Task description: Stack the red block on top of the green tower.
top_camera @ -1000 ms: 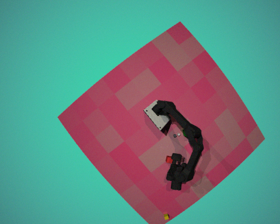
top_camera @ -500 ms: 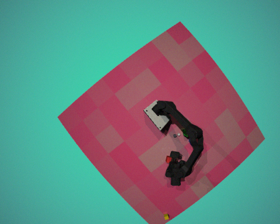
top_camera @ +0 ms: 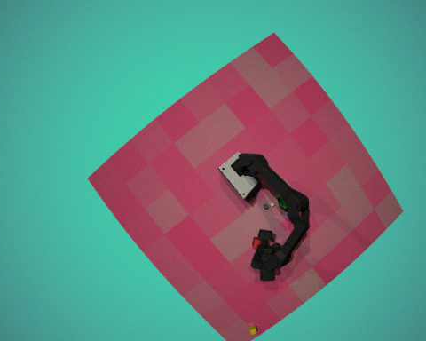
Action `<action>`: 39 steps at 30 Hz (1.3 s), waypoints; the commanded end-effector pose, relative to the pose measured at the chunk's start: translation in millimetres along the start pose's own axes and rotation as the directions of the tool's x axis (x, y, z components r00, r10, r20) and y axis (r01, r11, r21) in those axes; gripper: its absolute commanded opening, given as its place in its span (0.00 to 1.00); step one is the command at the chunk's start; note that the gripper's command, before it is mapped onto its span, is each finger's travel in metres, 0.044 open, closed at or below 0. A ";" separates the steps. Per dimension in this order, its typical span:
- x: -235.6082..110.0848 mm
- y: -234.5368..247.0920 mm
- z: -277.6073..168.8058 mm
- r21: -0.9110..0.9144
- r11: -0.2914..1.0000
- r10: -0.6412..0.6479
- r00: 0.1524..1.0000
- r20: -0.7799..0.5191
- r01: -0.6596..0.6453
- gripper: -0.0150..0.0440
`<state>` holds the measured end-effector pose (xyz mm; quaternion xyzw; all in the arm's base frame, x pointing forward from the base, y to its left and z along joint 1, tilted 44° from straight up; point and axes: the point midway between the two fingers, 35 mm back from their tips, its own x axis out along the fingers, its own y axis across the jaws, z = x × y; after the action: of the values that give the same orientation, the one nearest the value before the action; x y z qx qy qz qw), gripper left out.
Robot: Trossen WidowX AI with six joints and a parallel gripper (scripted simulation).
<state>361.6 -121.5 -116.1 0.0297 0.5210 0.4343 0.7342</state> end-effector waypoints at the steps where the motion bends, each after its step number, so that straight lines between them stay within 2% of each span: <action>1: 9.3 2.5 -1.8 0.011 1.000 0.013 1.000 0.002 -0.013 1.00; 16: 32.9 4.0 -1.7 0.010 1.000 0.014 1.000 0.004 -0.014 1.00; 32: 32.0 4.0 -1.7 0.010 1.000 0.014 1.000 0.004 -0.014 1.00; 39: 32.0 4.0 -1.7 0.010 1.000 0.014 1.000 0.004 -0.014 0.69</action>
<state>360.6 -99.2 -139.0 0.0343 0.5224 0.4365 0.7317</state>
